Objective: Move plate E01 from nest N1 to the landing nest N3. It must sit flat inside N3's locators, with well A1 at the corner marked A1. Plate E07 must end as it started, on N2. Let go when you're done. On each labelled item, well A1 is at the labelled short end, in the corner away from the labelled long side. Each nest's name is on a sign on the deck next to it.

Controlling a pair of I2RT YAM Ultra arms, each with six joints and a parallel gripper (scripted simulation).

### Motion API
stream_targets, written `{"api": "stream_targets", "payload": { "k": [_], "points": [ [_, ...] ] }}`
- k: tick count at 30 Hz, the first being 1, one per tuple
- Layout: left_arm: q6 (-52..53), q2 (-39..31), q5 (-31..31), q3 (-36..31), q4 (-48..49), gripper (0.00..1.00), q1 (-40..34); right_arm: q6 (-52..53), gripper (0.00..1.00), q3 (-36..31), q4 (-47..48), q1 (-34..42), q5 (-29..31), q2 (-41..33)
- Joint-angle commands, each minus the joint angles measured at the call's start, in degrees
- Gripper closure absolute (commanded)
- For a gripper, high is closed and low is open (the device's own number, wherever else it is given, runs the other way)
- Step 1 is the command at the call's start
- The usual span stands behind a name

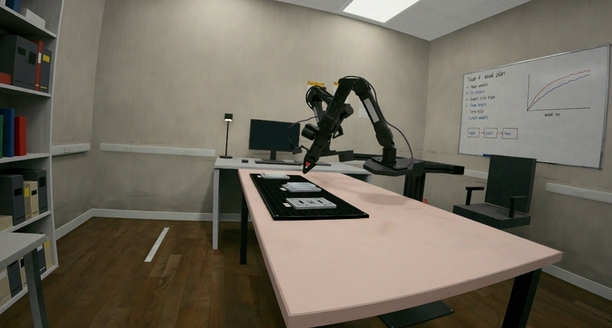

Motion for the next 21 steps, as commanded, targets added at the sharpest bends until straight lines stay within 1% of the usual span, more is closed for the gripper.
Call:
{"api": "stream_targets", "payload": {
  "k": [1, 8, 13, 15, 17, 21],
  "points": [
    [8.6, -3.8, 0.4, -4.1, 12.2, 0.0, -0.2, 0.4, 0.0, 1.7, -0.6, 0.4, 1.4, 0.4],
    [20.7, -6.5, 3.7, -13.6, 27.7, 0.0, 0.7, 0.4, 0.0, 1.7, -0.6, 0.4, 1.4, 0.4],
    [27.2, -5.5, 7.4, -18.9, 36.9, 0.0, 2.2, 0.4, 0.0, 1.7, -0.6, 0.4, 1.4, 0.4],
    [27.2, -5.5, 7.4, -18.9, 36.9, 0.0, 2.2, 0.4, 0.0, 1.7, -0.6, 0.4, 1.4, 0.4],
    [28.8, -4.9, 9.2, -20.4, 40.1, 0.0, 3.0, 0.4, 0.0, 1.7, -0.6, 0.4, 1.4, 0.4],
    [29.2, -4.0, 10.3, -21.7, 41.4, 0.0, 3.8, 0.4, 0.0, 1.7, -0.6, 0.4, 1.4, 0.4]
  ]
}}
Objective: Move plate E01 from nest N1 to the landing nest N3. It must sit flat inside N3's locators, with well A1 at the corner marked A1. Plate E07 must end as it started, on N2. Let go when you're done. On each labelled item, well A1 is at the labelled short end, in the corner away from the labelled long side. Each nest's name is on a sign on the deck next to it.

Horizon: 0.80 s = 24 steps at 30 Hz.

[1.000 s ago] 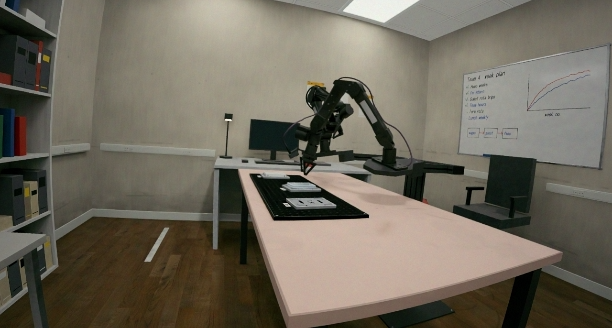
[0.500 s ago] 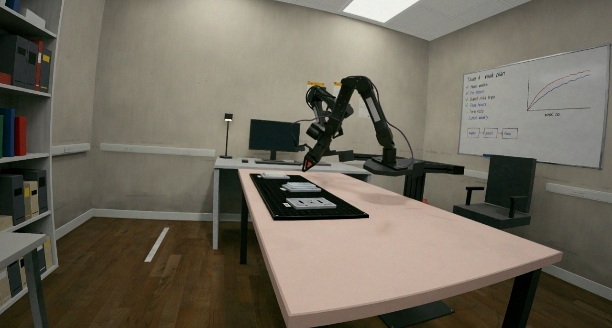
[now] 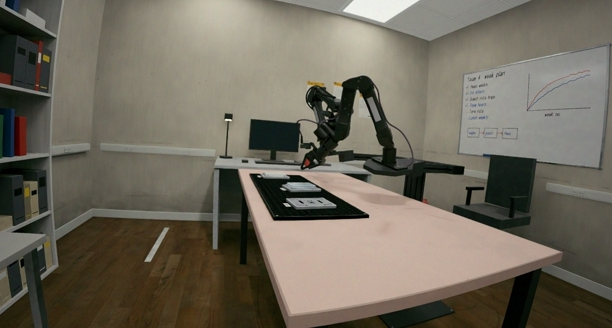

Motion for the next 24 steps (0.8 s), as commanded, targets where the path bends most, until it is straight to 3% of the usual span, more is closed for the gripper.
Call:
{"api": "stream_targets", "payload": {
  "k": [1, 24],
  "points": [
    [1.8, 0.6, 1.6, -1.1, 4.5, 0.0, 0.6, 0.4, 0.0, 1.7, -0.6, 0.4, 1.4, 0.4],
    [1.8, 0.3, 1.7, -0.9, 4.7, 0.0, 0.3, 0.4, 0.0, 1.7, -0.6, 0.4, 1.4, 0.4]
  ]
}}
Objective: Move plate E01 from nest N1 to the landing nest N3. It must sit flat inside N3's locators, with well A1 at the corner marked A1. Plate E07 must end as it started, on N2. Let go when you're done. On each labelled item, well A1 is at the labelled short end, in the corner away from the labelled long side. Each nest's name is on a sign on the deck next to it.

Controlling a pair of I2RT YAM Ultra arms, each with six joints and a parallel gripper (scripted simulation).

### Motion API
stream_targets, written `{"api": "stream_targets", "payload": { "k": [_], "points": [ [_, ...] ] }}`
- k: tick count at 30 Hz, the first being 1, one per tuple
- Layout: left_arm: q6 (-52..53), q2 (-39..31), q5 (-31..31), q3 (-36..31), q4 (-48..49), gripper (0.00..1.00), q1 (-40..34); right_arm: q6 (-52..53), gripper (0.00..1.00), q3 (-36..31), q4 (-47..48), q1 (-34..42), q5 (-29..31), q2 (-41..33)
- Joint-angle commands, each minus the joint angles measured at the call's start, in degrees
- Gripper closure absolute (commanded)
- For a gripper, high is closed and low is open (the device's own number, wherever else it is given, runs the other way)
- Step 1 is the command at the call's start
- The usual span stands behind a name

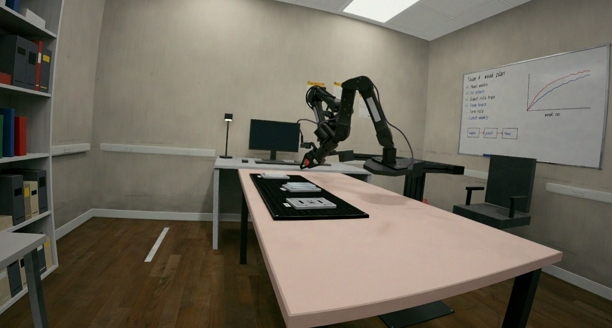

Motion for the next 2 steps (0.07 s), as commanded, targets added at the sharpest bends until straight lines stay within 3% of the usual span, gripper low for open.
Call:
{"api": "stream_targets", "payload": {
  "k": [1, 2],
  "points": [
    [0.5, -0.3, 0.5, -0.2, 1.7, 0.0, -0.1, 0.4, 0.0, 1.7, -0.6, 0.4, 1.4, 0.4],
    [0.5, -0.3, 0.5, -0.2, 1.7, 0.0, -0.1, 0.4, 0.0, 1.7, -0.6, 0.4, 1.4, 0.4]
  ]
}}
